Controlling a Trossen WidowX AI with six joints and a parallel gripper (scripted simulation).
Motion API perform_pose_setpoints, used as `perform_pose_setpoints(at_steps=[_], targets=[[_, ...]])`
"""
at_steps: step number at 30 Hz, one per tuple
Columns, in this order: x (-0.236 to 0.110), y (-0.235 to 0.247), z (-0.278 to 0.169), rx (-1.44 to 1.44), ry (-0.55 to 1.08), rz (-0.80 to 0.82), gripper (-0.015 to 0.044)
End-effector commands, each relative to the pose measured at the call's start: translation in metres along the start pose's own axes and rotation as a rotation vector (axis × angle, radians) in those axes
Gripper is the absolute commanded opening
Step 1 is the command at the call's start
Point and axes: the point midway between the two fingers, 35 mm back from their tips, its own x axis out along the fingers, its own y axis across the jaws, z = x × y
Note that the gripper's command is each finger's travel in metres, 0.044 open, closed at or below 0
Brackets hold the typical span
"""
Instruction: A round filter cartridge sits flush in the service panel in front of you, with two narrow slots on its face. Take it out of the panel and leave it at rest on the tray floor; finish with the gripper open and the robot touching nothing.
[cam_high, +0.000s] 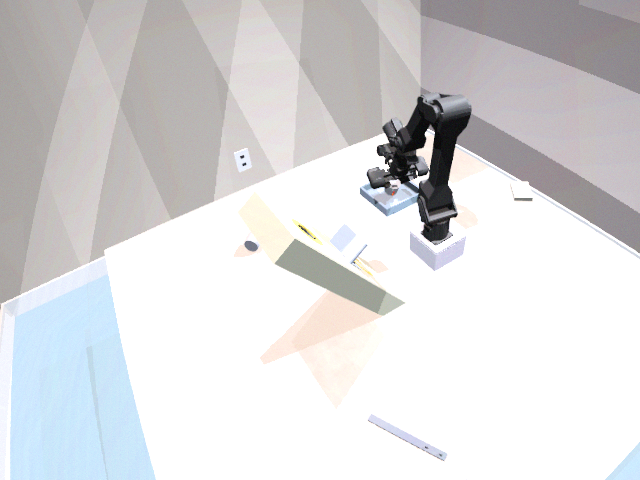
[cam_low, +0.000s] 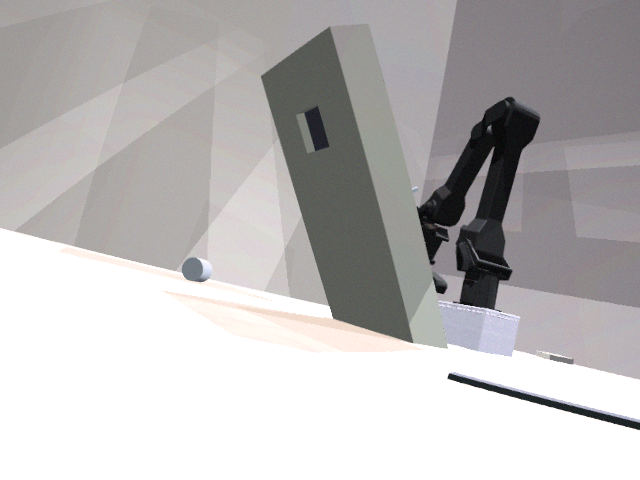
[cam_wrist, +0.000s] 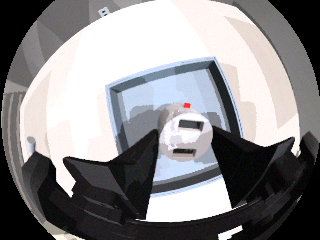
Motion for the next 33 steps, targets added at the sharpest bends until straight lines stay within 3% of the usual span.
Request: perform_pose_setpoints(at_steps=[1, 14, 18, 24, 33], targets=[[-0.001, 0.0, 0.002, 0.0, -0.003, 0.0, 0.0105], [-0.001, 0.0, 0.002, 0.0, -0.003, 0.0, 0.044], [-0.003, 0.0, 0.003, 0.0, -0.003, 0.0, 0.044], [-0.062, 0.0, 0.036, 0.0, -0.004, 0.0, 0.044], [-0.048, 0.0, 0.033, 0.003, -0.015, -0.002, 0.044]])
